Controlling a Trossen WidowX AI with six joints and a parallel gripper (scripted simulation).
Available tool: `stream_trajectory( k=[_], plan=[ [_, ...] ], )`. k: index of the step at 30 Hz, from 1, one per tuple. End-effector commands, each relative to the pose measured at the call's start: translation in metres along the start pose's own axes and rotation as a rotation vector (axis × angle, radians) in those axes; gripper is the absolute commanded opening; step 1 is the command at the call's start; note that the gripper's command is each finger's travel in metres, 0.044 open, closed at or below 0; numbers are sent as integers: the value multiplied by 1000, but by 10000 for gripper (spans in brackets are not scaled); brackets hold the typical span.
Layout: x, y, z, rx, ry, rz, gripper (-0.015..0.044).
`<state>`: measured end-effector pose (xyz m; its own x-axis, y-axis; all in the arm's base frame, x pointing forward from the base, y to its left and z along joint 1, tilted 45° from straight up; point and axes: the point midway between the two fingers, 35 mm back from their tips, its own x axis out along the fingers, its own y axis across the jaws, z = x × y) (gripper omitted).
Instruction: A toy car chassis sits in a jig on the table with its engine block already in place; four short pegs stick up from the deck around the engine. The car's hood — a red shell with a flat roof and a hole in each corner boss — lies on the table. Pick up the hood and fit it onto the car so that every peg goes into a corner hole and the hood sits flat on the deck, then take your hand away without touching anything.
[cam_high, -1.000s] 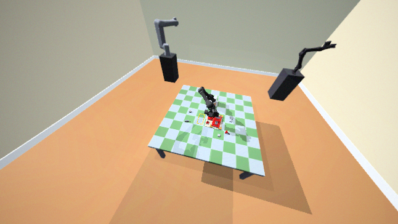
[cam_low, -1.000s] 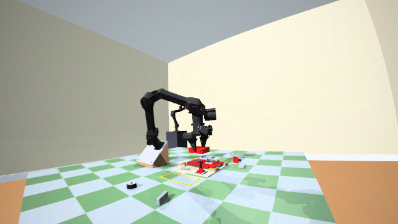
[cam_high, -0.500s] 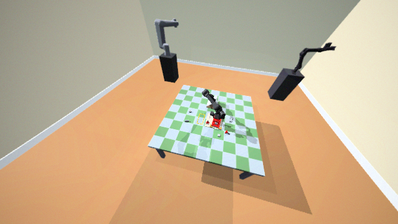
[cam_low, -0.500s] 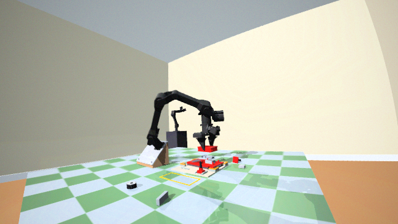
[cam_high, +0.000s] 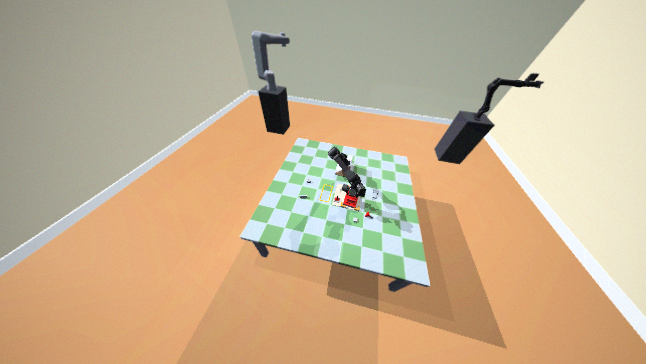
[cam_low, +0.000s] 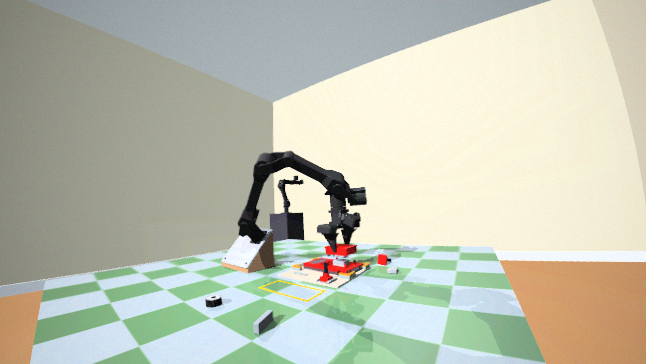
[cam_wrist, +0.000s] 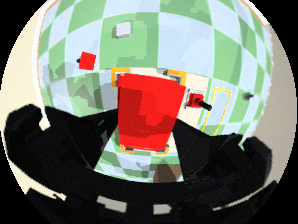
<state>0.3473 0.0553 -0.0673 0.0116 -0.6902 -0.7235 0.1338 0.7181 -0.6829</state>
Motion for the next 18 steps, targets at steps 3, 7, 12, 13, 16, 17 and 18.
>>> stream_trajectory(
  k=[3, 7, 12, 13, 16, 17, 18],
  plan=[
    [21, 0, -4, -13, 11, -16, 0],
    [21, 0, -3, -13, 11, -16, 0],
    [21, 0, -3, -13, 11, -16, 0],
    [22, 0, -3, -13, 11, -16, 0],
    [23, 1, -3, -13, 11, -16, 0],
    [23, 1, -3, -13, 11, -16, 0],
    [24, 0, -3, -13, 11, -16, 0]
  ],
)
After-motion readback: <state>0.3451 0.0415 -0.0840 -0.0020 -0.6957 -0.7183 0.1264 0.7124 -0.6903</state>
